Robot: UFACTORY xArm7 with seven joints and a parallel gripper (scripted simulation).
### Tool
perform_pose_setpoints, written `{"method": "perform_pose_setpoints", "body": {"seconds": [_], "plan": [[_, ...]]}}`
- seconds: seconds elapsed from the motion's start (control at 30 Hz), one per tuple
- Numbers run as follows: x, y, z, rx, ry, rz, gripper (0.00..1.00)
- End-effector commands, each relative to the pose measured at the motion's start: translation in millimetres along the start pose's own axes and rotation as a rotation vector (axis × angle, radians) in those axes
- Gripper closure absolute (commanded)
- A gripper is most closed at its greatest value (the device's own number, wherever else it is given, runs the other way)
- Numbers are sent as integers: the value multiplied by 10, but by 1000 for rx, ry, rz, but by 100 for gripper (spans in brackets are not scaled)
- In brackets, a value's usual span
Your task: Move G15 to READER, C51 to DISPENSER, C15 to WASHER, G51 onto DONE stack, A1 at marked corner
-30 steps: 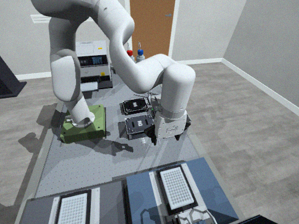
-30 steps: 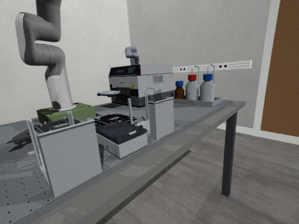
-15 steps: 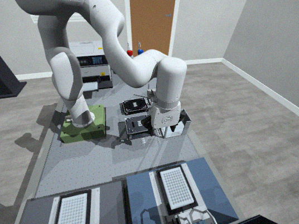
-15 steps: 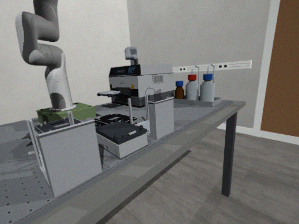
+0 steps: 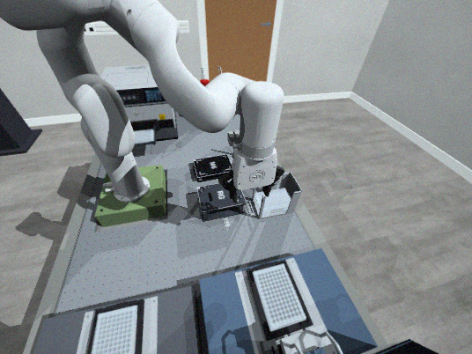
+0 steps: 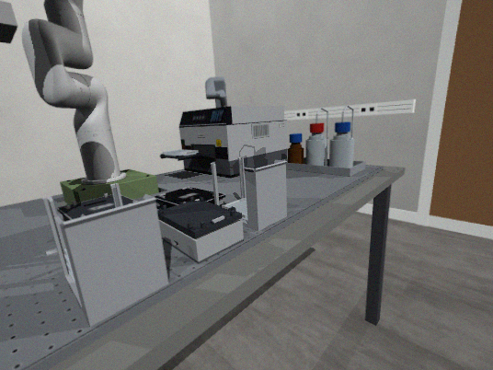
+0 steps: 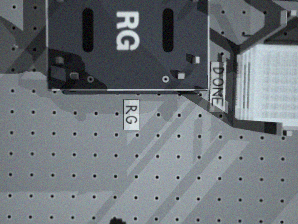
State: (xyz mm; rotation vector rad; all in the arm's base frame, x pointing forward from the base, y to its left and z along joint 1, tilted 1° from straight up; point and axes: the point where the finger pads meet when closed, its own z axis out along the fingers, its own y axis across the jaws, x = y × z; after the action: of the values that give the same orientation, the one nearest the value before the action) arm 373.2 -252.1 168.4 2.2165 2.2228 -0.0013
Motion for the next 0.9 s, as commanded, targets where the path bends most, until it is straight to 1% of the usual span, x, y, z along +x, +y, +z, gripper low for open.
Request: {"method": "perform_pose_setpoints", "body": {"seconds": [0.0,0.37,0.5,0.87], "plan": [[92,0,-17,-6,-8,2,0],[460,-14,-14,-6,-8,2,0],[473,-14,-14,-6,-8,2,0],[840,-33,-12,-6,-8,2,0]]}}
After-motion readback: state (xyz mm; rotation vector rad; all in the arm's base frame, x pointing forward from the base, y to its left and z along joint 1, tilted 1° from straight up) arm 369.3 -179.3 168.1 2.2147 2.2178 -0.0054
